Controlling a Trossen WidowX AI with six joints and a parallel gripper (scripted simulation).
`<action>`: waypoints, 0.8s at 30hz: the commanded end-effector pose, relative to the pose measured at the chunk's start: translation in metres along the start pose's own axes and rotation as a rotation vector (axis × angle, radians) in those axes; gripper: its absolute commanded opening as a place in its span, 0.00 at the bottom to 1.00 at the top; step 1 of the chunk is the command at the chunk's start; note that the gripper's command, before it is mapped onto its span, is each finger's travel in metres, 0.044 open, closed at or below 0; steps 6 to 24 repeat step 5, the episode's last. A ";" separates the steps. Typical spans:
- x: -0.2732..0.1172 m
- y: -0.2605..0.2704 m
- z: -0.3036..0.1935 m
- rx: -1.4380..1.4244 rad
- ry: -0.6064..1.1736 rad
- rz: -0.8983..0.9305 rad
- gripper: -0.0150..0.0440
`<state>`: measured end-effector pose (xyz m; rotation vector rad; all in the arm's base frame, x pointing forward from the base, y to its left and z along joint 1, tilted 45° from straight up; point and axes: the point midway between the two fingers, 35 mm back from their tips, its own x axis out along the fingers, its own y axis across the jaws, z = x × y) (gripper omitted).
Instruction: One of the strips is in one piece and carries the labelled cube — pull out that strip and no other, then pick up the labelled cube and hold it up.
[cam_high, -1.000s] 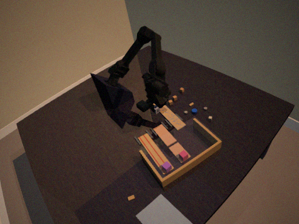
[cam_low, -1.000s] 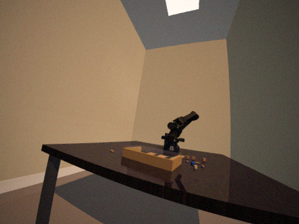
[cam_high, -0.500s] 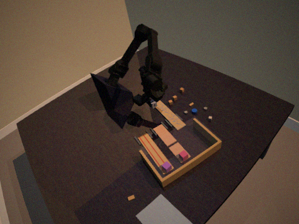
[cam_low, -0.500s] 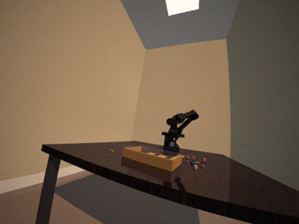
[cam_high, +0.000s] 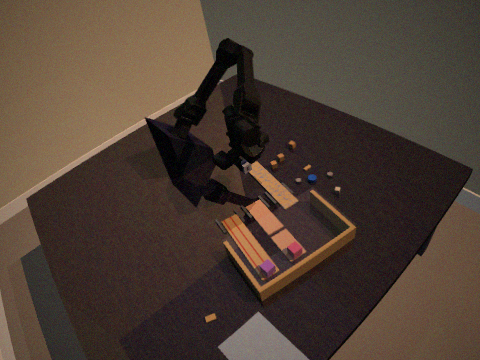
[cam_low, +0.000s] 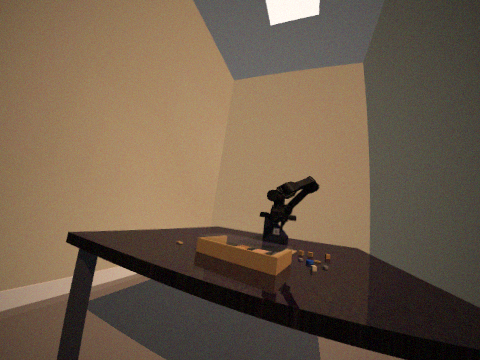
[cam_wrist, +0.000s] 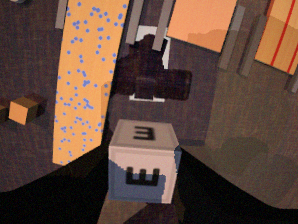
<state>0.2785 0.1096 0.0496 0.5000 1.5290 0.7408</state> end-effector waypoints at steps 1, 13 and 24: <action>0.000 0.000 0.000 -0.004 0.002 -0.003 0.25; 0.000 0.000 0.000 -0.004 0.002 -0.003 0.25; 0.000 0.000 0.000 -0.004 0.002 -0.003 0.25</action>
